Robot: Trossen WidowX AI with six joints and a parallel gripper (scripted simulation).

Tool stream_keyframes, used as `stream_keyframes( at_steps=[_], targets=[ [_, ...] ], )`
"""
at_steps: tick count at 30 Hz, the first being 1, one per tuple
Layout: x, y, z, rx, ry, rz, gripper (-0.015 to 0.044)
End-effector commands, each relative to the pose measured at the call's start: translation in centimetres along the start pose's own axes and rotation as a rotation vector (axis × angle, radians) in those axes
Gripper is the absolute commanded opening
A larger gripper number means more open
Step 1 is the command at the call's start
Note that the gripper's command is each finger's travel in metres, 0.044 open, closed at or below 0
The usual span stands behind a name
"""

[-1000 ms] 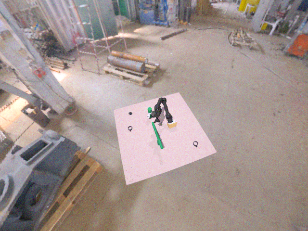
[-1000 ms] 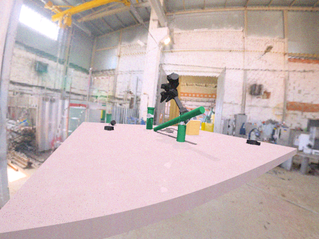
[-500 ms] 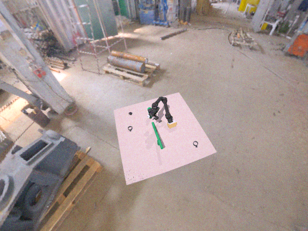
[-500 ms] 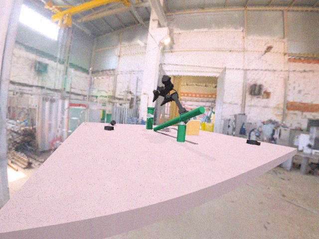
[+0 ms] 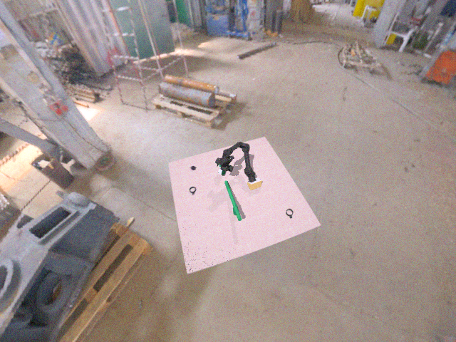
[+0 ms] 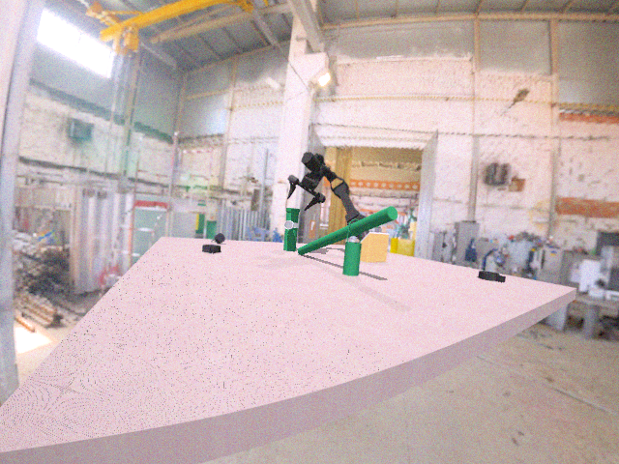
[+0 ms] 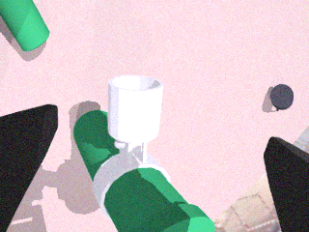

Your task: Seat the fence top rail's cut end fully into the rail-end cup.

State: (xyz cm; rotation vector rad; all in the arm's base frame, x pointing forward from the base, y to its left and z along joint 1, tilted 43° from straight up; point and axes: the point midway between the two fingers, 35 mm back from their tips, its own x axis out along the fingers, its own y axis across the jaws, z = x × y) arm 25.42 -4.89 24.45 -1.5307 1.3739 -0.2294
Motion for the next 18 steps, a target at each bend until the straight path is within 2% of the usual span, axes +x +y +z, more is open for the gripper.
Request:
stream_keyframes(
  at_steps=[1, 7, 14, 18],
  targets=[
    [0.4, -0.6, -1.4, -0.093, 0.026, -0.010, 0.0440],
    [0.8, -0.4, -1.3, -0.093, 0.026, -0.008, 0.0440],
    [4.9, 1.8, -1.7, -0.091, 0.026, -0.010, 0.0440],
    [5.4, 2.1, -1.8, -0.092, 0.027, -0.013, 0.0440]
  ],
)
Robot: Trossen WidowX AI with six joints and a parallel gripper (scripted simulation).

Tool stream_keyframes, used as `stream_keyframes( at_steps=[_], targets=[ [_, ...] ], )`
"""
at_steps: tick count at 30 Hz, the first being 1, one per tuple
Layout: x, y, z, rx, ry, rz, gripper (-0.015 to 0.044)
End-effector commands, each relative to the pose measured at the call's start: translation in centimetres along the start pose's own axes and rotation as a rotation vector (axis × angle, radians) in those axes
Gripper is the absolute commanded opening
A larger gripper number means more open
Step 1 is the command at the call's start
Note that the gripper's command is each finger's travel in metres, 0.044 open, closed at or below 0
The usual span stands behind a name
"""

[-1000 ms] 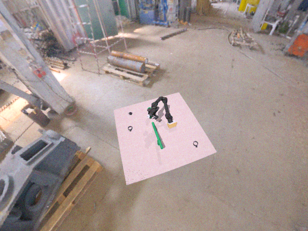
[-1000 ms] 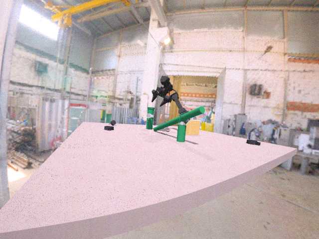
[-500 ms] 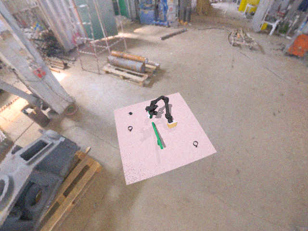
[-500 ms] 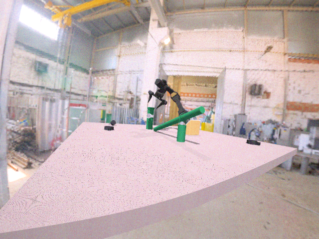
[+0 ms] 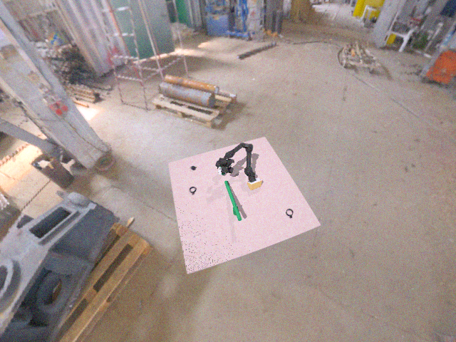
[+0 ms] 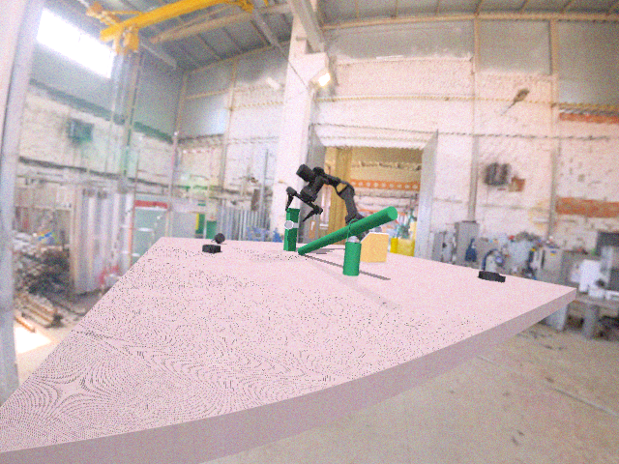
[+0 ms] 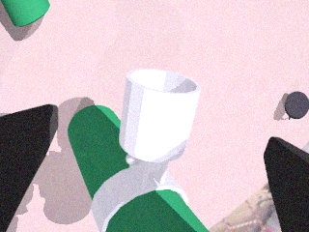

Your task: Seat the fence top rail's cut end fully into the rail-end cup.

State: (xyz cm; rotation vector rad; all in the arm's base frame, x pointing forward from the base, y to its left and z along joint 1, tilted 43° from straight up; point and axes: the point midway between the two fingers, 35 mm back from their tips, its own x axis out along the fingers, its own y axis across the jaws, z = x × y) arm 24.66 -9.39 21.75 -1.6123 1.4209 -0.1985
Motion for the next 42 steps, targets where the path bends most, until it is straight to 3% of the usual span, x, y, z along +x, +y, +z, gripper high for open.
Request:
stream_keyframes(
  at_steps=[1, 42],
  targets=[
    [0.7, 0.4, 0.0, -0.001, -0.004, -0.007, 0.0440],
    [6.8, 0.3, 0.1, 0.003, -0.005, -0.005, 0.0440]
  ],
)
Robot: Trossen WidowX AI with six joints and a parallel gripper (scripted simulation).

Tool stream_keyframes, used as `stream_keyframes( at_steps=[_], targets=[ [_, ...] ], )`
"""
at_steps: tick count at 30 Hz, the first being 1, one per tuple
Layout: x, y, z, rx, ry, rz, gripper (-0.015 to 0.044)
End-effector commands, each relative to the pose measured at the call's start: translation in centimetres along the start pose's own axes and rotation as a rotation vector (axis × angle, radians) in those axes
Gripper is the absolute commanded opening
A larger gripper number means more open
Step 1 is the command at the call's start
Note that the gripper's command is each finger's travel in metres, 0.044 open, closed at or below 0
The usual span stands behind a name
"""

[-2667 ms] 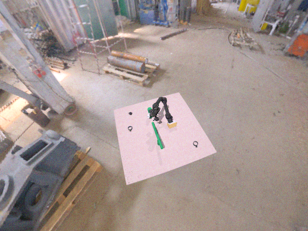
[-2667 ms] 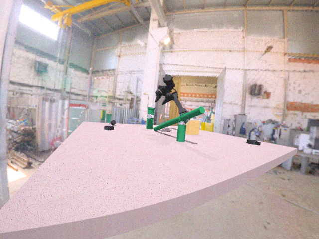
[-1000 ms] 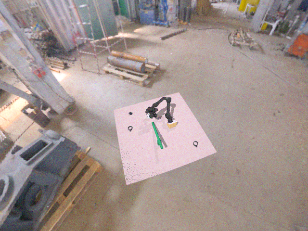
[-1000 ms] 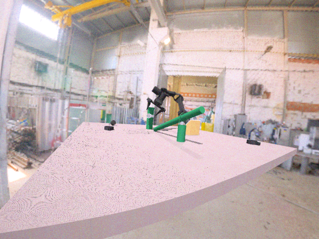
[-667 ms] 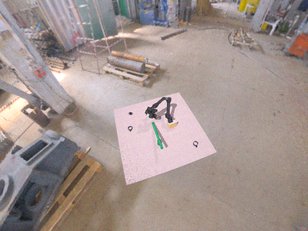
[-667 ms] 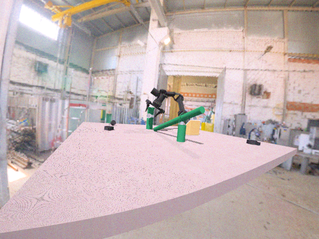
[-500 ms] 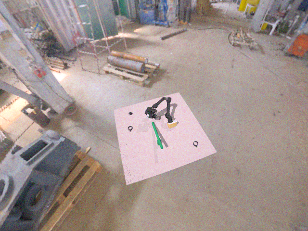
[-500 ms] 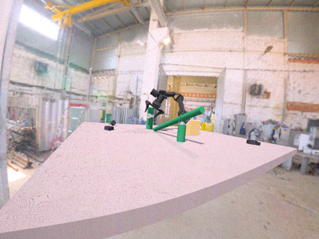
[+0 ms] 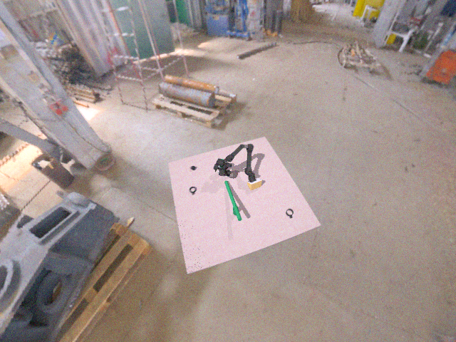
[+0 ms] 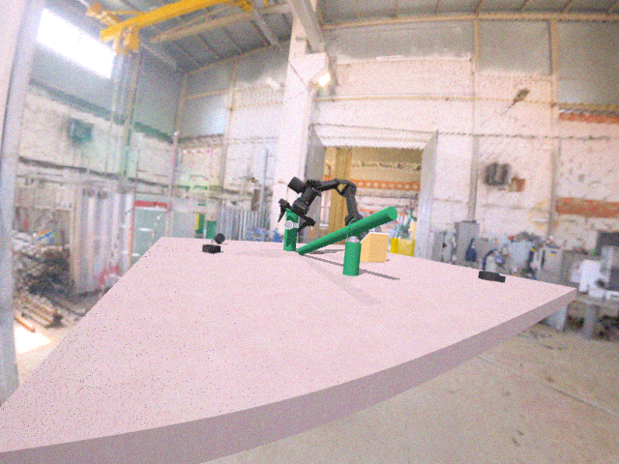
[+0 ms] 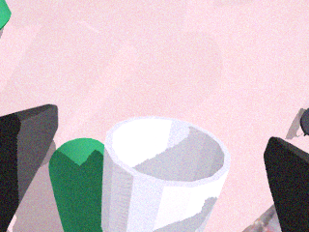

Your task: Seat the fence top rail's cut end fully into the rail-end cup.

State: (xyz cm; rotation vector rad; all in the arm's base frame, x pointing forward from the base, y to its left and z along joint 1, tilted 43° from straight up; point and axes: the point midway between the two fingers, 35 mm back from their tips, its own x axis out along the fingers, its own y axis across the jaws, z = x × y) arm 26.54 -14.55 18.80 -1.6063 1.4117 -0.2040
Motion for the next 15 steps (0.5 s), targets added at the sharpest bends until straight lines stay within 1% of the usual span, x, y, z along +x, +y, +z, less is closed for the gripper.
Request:
stream_keyframes(
  at_steps=[1, 6, 15],
  targets=[
    [0.73, 0.07, -0.07, -0.007, 0.000, -0.003, 0.0440],
    [1.39, 0.04, -0.26, -0.009, 0.003, -0.009, 0.0440],
    [1.42, 0.04, -0.27, -0.009, 0.003, -0.009, 0.0204]
  ],
)
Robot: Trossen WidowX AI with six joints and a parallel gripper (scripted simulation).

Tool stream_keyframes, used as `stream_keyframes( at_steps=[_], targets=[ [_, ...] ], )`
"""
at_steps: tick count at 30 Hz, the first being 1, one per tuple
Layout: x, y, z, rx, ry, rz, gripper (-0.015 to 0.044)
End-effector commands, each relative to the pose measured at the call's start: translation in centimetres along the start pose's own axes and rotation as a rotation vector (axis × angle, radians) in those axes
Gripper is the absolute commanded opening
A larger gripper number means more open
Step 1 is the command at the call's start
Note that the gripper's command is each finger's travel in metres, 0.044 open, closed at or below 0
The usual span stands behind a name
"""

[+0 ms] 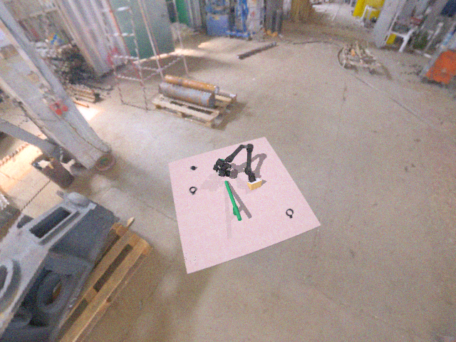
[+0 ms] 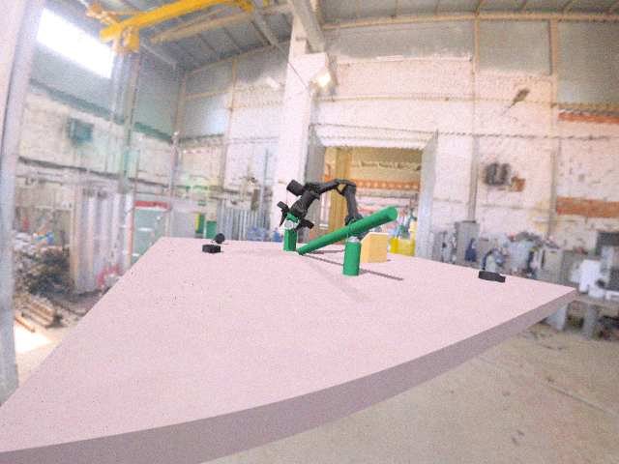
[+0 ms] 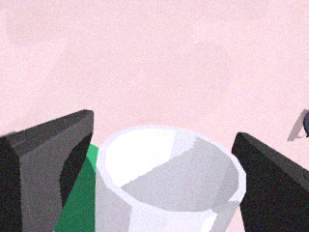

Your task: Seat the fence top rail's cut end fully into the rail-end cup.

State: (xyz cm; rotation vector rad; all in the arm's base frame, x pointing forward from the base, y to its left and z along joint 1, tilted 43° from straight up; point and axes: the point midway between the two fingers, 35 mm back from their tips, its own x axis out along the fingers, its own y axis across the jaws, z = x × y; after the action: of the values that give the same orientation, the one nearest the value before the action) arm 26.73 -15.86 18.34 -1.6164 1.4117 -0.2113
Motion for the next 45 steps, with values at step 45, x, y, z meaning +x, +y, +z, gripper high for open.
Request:
stream_keyframes(
  at_steps=[45],
  targets=[
    [-1.4, 2.5, -0.4, -0.285, -0.164, 0.000, 0.0000]
  ],
)
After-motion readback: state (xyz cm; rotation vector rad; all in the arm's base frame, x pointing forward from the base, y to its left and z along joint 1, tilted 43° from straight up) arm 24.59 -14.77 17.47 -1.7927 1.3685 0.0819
